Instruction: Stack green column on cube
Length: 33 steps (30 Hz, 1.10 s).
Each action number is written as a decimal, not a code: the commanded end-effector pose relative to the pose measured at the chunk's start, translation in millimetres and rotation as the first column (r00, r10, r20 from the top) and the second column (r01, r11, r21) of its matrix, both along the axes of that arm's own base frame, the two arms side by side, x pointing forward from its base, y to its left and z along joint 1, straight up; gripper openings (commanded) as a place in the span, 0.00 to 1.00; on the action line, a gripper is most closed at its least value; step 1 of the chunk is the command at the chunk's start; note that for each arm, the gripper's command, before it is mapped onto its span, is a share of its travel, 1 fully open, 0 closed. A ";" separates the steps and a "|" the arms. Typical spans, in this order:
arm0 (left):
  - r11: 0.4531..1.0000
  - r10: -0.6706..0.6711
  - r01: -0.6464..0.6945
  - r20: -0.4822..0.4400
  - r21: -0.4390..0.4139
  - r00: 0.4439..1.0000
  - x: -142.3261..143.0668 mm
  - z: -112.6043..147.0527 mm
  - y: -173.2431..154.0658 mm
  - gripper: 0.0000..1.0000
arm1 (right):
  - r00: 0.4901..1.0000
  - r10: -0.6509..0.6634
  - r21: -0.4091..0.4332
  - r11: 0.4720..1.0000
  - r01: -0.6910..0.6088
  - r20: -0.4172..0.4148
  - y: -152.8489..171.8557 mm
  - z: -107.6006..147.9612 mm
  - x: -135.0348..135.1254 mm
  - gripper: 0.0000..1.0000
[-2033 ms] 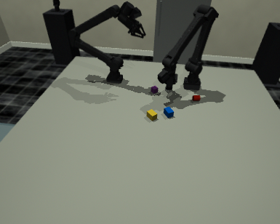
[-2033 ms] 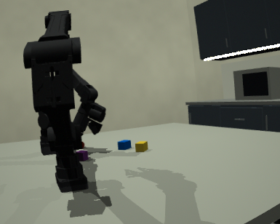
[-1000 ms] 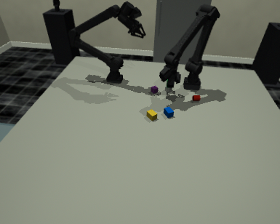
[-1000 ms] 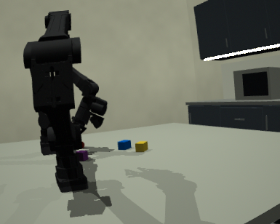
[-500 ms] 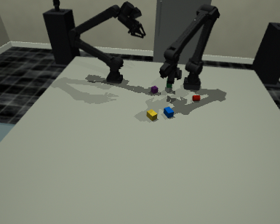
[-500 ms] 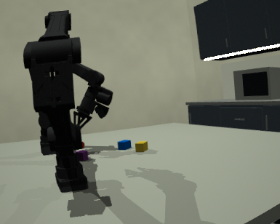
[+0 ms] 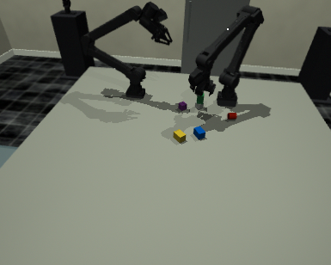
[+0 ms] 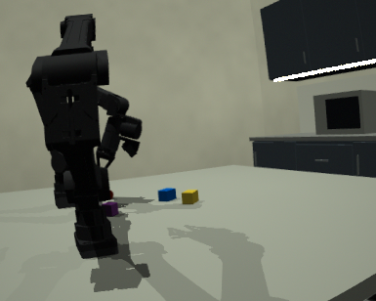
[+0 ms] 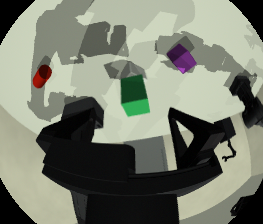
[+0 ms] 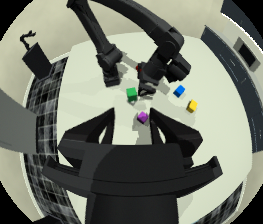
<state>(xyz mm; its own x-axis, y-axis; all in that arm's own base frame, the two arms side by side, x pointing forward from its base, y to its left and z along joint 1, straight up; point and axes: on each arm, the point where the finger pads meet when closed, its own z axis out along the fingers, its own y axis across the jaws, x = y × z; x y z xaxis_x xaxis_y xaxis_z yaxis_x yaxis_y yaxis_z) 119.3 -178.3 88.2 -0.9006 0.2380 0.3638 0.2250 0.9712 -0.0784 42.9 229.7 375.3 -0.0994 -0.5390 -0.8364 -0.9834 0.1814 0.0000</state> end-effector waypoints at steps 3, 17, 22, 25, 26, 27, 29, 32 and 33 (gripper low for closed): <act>0.969 -0.180 0.207 0.192 -0.133 0.965 -8.6 3.3 -3.8 1.00 | 1.000 0.001 0.041 0.999 -0.001 0.008 -1.2 23.5 -1.0 0.46; 0.749 -0.400 0.631 0.622 -0.201 0.673 -27.4 1.6 -0.7 1.00 | 1.000 0.001 0.041 0.999 -0.001 0.008 -1.2 23.5 -1.0 0.46; 0.642 -0.410 0.747 0.748 -0.171 0.523 -33.8 0.7 0.6 1.00 | 1.000 0.001 0.041 0.999 -0.001 0.008 -1.2 23.5 -1.0 0.46; 0.600 -0.402 0.785 0.789 -0.157 0.465 -36.7 0.3 0.8 1.00 | 1.000 0.001 0.041 0.999 -0.001 0.008 -1.2 23.5 -1.0 0.46; 0.590 -0.399 0.793 0.799 -0.152 0.450 -37.3 0.2 1.0 1.00 | 1.000 0.001 0.041 0.999 -0.001 0.008 -1.2 23.5 -1.0 0.46; 0.590 -0.399 0.793 0.799 -0.152 0.450 -37.3 0.2 1.0 1.00 | 1.000 0.001 0.041 0.999 -0.001 0.008 -1.2 23.5 -1.0 0.46; 0.587 -0.376 0.795 0.819 -0.153 0.435 -33.9 11.1 -2.0 1.00 | 1.000 0.001 0.041 0.999 -0.001 0.008 -1.2 23.5 -1.0 0.46; 0.560 -0.384 0.817 0.829 -0.140 0.405 -39.2 -0.1 1.4 1.00 | 1.000 0.001 0.041 0.999 -0.001 0.008 -1.2 23.5 -1.0 0.46; 0.558 -0.382 0.818 0.833 -0.139 0.401 -39.3 -0.2 1.4 1.00 | 1.000 0.001 0.041 0.999 -0.001 0.008 -1.2 23.5 -1.0 0.46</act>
